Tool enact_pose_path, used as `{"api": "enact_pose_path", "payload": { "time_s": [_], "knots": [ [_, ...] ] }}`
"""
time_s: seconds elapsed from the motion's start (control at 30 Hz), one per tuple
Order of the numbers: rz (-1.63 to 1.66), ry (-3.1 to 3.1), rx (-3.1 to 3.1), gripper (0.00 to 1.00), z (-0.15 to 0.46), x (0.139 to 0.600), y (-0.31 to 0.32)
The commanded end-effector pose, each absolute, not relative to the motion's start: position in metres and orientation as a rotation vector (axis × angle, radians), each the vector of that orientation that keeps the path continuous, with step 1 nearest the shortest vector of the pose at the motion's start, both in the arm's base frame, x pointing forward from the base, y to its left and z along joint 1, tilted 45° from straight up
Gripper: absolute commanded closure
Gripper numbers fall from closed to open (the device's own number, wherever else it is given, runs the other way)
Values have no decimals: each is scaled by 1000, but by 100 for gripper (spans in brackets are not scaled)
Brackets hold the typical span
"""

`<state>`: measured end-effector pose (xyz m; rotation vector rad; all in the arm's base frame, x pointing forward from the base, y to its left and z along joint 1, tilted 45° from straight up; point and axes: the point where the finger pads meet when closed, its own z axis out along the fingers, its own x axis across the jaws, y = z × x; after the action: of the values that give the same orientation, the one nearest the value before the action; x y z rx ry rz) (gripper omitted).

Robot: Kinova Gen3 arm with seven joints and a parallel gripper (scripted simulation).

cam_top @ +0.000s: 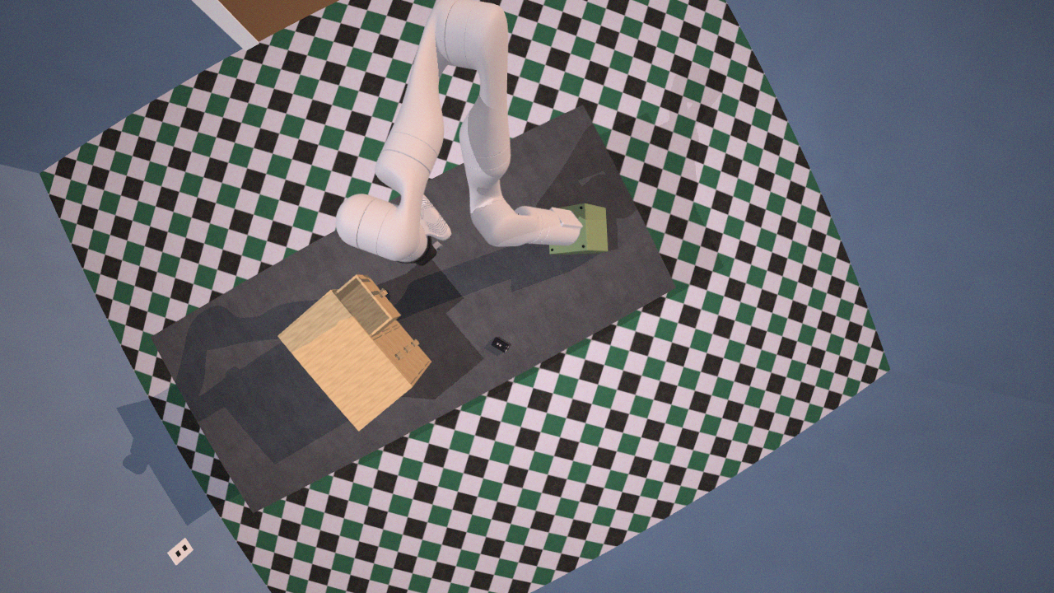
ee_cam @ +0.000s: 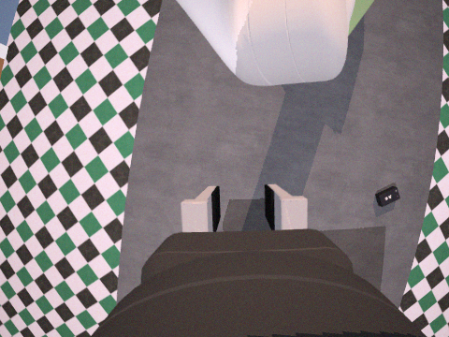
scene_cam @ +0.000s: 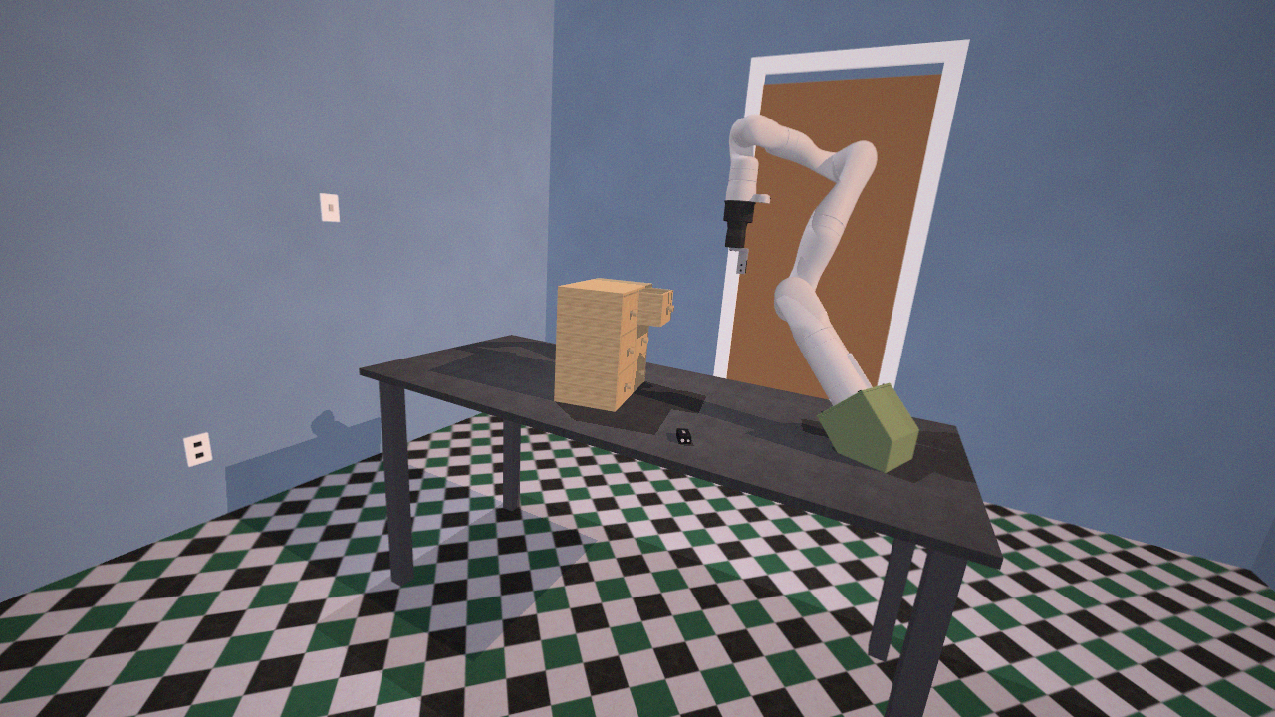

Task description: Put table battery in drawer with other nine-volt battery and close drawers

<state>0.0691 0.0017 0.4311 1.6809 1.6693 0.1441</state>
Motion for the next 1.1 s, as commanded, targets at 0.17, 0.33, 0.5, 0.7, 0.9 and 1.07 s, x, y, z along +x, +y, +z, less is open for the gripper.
{"api": "enact_pose_path", "payload": {
  "time_s": [0.17, 0.33, 0.5, 0.7, 0.9, 1.07],
  "knots": [
    [145, 1669, 1680, 33, 431, 69, 2],
    [145, 1669, 1680, 33, 431, 69, 2],
    [145, 1669, 1680, 33, 431, 69, 2],
    [145, 1669, 1680, 33, 431, 69, 2],
    [145, 1669, 1680, 33, 431, 69, 2],
    [145, 1669, 1680, 0, 431, 69, 2]
  ]
}}
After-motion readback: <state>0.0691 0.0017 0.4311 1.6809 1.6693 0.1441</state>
